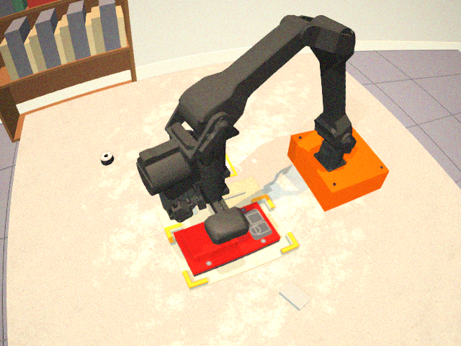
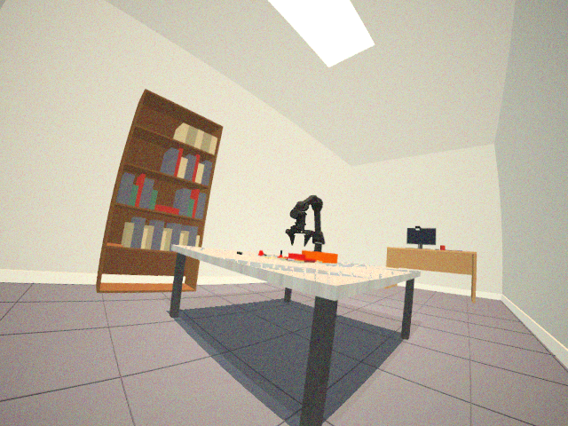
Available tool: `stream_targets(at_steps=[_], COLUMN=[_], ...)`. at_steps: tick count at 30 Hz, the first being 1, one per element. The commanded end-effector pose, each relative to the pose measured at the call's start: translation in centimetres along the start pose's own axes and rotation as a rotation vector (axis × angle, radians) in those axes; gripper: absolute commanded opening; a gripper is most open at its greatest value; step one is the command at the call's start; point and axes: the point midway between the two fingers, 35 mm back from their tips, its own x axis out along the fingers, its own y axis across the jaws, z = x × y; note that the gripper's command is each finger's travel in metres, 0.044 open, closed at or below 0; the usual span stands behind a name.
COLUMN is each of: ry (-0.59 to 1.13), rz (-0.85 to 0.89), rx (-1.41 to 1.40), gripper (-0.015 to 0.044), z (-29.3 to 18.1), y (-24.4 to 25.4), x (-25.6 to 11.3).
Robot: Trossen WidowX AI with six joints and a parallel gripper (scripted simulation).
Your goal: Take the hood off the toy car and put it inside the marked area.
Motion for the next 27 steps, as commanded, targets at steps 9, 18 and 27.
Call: stream_targets(at_steps=[9, 18, 27], ry=[0.007, 0.007, 0.007], rz=[-0.004, -0.004, -0.004], rx=[0.005, 0.005, 0.005], gripper=[0.044, 0.044, 0.044], z=[0.0, 0.0, 0.1], y=[0.0, 0.0, 0.0], x=[1.0, 1.6, 2.2])
